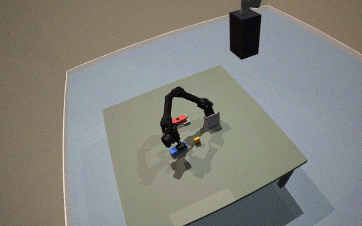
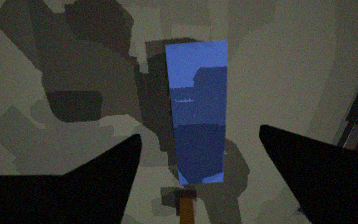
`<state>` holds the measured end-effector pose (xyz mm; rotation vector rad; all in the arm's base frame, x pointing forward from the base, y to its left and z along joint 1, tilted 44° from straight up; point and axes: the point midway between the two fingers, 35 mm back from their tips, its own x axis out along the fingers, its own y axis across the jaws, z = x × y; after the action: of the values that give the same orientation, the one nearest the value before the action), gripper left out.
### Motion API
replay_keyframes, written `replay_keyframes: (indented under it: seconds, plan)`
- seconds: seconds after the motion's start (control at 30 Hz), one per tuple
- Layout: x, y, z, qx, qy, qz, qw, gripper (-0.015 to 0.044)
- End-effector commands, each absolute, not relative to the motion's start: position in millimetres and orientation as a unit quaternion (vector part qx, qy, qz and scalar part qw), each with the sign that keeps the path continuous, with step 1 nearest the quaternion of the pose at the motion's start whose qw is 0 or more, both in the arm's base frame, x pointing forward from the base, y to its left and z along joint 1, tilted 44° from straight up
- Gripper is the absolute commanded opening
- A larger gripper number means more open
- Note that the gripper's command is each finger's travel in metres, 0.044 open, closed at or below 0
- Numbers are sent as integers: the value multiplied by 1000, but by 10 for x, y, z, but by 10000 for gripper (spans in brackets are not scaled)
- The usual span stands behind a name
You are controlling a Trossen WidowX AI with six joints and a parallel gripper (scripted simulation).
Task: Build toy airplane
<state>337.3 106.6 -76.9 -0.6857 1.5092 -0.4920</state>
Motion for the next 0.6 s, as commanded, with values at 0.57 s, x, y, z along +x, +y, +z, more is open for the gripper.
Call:
replay_keyframes:
  seconds: [0.57]
  plan:
    - [3378,806,-1024,-306,664,-219,646,440]
